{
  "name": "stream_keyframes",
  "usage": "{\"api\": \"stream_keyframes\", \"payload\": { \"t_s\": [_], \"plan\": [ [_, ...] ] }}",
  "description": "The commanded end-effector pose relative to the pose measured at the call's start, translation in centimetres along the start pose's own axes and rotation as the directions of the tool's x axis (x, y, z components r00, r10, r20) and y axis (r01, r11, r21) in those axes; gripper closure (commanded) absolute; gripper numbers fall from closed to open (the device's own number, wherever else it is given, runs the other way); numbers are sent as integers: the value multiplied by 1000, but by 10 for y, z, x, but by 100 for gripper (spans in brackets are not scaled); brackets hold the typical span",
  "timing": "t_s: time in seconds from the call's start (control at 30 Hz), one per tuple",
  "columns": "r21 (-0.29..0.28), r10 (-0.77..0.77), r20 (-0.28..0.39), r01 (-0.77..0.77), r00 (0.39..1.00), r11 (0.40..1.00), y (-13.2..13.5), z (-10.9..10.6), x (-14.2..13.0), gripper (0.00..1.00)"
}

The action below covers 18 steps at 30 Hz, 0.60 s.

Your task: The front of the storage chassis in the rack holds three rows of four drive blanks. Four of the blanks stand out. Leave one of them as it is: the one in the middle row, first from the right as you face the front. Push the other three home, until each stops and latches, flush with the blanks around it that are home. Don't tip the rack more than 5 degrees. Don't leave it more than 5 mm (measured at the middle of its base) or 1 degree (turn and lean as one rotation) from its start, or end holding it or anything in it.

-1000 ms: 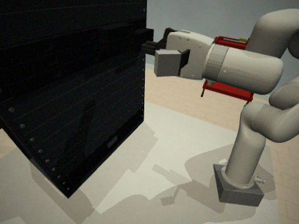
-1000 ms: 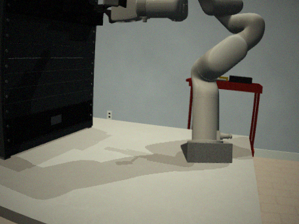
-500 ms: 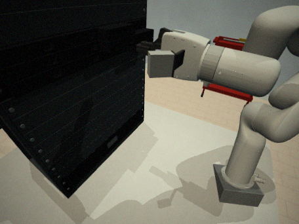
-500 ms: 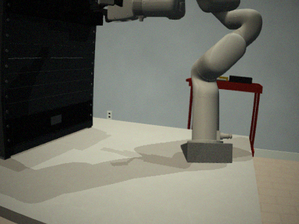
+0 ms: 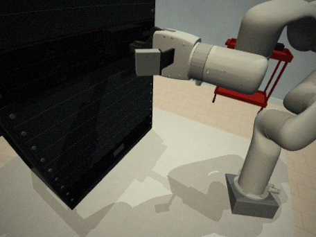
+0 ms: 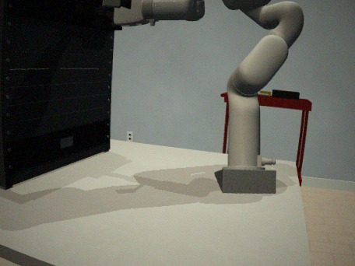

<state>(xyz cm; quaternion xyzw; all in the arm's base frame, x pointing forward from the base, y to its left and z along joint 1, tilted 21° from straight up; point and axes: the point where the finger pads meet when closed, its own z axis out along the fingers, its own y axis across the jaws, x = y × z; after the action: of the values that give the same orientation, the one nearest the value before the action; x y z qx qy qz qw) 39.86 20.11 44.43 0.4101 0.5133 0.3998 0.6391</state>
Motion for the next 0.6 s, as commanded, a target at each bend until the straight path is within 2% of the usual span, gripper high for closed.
{"api": "stream_keyframes", "payload": {
  "t_s": [0.0, 0.57],
  "plan": [
    [-3, 2, 0, -2, 1000, 1000, 2, 1, 0, 100],
    [-3, 2, 0, -2, 1000, 1000, 2, 11, 0, 100]
  ]
}}
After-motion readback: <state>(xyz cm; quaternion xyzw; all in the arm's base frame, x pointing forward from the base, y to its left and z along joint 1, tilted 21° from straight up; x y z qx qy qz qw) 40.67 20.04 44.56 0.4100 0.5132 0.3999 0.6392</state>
